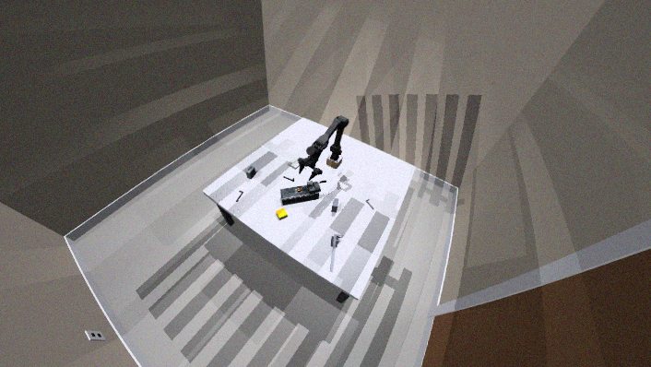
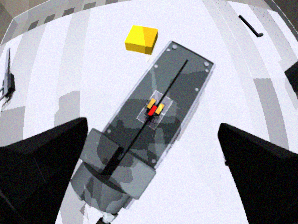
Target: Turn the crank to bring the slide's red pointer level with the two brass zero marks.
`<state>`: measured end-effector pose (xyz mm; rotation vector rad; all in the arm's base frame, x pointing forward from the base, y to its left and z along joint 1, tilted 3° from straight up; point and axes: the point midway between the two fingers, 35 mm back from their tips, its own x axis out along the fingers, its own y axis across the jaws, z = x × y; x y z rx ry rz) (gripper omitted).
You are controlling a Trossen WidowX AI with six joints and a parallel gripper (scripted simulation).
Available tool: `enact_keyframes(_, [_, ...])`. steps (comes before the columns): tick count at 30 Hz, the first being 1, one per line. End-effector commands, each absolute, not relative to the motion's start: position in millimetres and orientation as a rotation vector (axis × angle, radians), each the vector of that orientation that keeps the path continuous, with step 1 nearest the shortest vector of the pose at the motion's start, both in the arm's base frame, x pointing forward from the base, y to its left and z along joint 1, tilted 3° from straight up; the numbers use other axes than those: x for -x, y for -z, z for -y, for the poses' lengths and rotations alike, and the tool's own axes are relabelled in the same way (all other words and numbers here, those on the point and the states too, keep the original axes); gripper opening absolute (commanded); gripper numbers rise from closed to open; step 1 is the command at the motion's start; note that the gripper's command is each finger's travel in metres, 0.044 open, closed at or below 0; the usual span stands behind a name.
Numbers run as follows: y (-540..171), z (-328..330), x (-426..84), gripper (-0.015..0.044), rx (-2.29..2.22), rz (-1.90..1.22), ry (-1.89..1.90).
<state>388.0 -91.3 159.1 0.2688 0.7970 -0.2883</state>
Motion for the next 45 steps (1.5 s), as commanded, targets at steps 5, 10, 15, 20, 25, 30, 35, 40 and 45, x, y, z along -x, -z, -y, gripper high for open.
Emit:
enact_keyframes(5, [-155.0,50.8,-370.8,0.0440,-0.367,-0.857,0.449])
enact_keyframes(10, [-153.7,29.8,-356.3,0.0440,-0.403,-0.865,0.562])
enact_keyframes(15, [-156.0,11.7,-340.6,0.0440,-0.423,-0.840,0.669])
enact_keyframes(20, [-161.9,-3.8,-324.6,0.0440,-0.432,-0.783,0.763])
enact_keyframes(25, [-170.0,-15.5,-311.3,0.0440,-0.434,-0.709,0.826])
enact_keyframes(30, [-170.3,-16.0,-310.8,0.0440,-0.434,-0.705,0.828])
enact_keyframes(35, [-152.6,-17.7,-313.4,0.0440,-0.434,-0.705,0.828])
enact_keyframes(40, [-127.4,-19.3,-315.0,0.0440,-0.434,-0.705,0.828])
enact_keyframes(45, [-106.0,-19.9,-314.3,0.0440,-0.434,-0.706,0.828])
